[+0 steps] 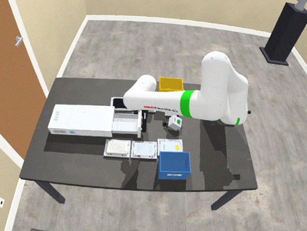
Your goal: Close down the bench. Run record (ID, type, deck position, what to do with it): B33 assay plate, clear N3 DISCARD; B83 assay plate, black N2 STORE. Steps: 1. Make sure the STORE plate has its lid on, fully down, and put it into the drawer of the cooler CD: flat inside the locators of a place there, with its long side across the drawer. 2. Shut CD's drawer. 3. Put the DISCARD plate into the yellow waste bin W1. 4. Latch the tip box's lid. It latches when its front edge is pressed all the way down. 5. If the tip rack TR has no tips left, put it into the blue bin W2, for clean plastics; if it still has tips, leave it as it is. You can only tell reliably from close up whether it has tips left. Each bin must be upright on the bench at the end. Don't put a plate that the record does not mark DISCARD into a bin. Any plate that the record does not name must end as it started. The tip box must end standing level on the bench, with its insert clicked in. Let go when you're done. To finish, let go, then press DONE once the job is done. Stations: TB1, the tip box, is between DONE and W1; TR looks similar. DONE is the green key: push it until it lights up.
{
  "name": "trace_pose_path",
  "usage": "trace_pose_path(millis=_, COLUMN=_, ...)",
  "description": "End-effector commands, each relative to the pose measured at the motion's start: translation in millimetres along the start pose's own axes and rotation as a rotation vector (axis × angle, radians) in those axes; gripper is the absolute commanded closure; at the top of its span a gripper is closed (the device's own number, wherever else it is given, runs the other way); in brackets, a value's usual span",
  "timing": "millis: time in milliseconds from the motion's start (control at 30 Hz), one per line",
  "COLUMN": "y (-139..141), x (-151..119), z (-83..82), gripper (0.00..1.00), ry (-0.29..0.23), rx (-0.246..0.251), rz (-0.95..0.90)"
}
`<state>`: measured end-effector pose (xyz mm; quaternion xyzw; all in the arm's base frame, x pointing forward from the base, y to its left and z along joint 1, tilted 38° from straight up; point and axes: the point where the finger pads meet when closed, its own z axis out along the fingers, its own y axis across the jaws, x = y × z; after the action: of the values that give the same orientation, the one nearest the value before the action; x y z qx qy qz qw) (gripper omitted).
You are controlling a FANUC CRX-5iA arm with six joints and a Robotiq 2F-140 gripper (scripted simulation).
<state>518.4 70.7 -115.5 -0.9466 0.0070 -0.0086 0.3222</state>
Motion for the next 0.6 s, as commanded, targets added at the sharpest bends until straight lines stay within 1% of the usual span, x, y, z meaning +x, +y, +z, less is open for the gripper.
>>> trace_pose_path(millis=0, y=0.3, x=0.5, z=-0.8, gripper=0.12, ry=0.001, rx=-0.001, rz=0.000)
trace_pose_path(millis=367, y=0.3, x=0.5, z=-0.8, gripper=0.12, ry=0.001, rx=-0.001, rz=0.000)
trace_pose_path(millis=567, y=0.3, x=0.4, z=-8.7, gripper=0.12, ry=0.001, rx=-0.001, rz=0.000)
